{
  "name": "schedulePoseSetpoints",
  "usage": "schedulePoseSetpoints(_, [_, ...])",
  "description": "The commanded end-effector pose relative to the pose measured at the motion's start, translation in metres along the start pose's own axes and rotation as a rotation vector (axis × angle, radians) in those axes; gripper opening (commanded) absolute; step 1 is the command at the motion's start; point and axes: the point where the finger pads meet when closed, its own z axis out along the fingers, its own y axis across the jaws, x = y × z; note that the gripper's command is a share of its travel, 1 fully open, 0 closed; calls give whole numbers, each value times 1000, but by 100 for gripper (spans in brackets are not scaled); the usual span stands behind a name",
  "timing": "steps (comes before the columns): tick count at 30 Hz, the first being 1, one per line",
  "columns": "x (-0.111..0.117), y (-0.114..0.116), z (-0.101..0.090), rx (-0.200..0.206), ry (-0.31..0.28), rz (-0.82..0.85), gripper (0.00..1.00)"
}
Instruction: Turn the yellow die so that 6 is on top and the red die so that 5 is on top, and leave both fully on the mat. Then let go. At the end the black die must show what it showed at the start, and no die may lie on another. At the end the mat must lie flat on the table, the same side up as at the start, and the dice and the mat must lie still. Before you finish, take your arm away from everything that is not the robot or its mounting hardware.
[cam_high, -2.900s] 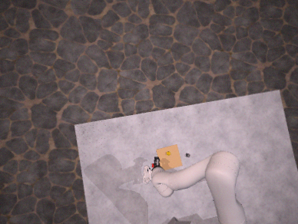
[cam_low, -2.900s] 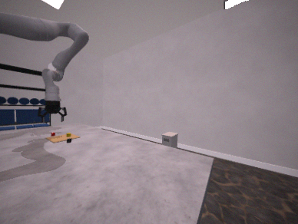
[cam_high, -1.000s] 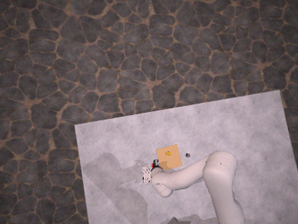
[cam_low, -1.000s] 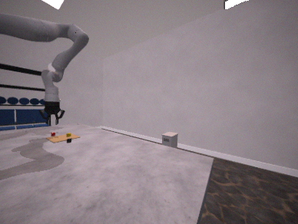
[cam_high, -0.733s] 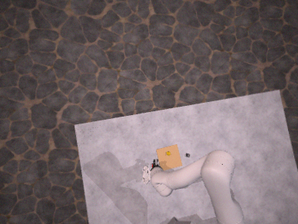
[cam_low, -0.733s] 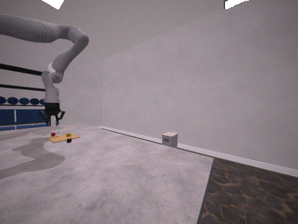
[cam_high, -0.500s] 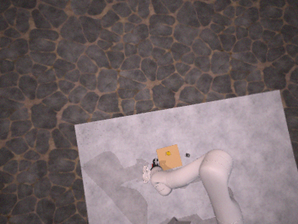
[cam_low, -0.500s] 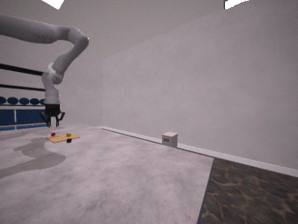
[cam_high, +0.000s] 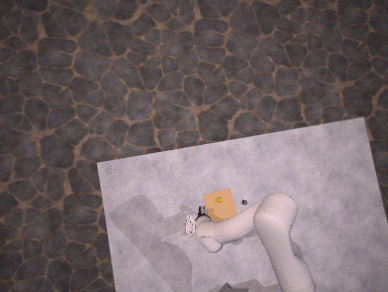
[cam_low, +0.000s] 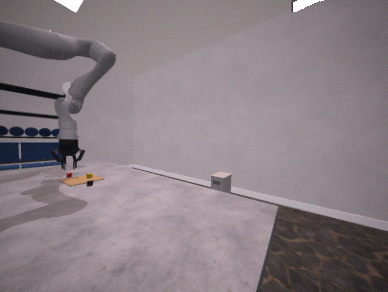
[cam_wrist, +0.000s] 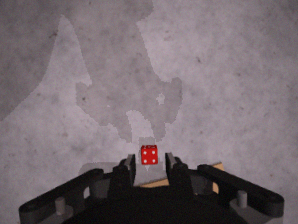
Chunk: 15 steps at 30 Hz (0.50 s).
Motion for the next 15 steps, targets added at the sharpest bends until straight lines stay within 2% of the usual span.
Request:
schedulePoseSetpoints(1, [0,-1,4,3,-2,-1,35])
schedulePoseSetpoints(15, [0,-1,11,3,-2,-1,35])
